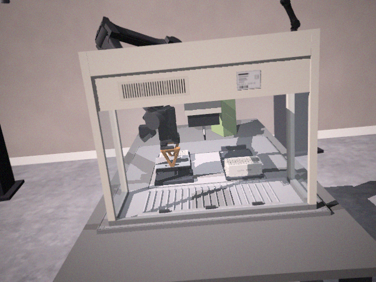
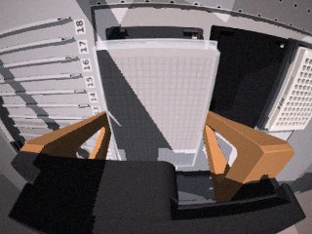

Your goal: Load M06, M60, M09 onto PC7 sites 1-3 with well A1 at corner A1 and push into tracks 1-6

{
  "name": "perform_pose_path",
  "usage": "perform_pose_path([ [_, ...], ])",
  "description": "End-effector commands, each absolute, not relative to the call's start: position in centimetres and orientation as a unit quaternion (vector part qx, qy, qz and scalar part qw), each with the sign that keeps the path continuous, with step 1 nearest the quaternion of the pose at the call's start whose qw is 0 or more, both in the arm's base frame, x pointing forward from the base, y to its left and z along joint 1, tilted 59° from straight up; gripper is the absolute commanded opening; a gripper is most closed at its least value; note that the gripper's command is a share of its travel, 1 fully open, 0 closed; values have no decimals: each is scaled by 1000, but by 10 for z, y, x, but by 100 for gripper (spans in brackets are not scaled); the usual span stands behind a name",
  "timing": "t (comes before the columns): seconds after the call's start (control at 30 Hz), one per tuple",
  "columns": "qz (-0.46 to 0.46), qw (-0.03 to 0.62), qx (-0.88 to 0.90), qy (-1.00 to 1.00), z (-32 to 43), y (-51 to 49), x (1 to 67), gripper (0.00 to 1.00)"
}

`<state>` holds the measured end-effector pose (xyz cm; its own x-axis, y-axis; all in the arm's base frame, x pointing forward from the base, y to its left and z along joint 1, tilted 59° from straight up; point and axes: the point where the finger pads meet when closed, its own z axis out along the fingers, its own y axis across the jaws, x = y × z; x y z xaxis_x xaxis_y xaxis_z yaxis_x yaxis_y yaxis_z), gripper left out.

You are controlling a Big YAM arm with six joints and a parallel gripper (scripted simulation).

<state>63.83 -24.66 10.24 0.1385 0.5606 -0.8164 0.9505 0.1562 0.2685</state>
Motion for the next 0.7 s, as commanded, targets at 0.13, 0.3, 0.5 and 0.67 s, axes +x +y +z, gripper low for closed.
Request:
perform_pose_path([
  [0.13,-203,456,606,620,131,-205,639,0],
  [0.3,-202,456,606,620,134,-200,637,0],
  [0.5,-199,455,613,614,108,-197,638,0],
  [0.67,-201,454,613,615,89,-187,634,0],
])
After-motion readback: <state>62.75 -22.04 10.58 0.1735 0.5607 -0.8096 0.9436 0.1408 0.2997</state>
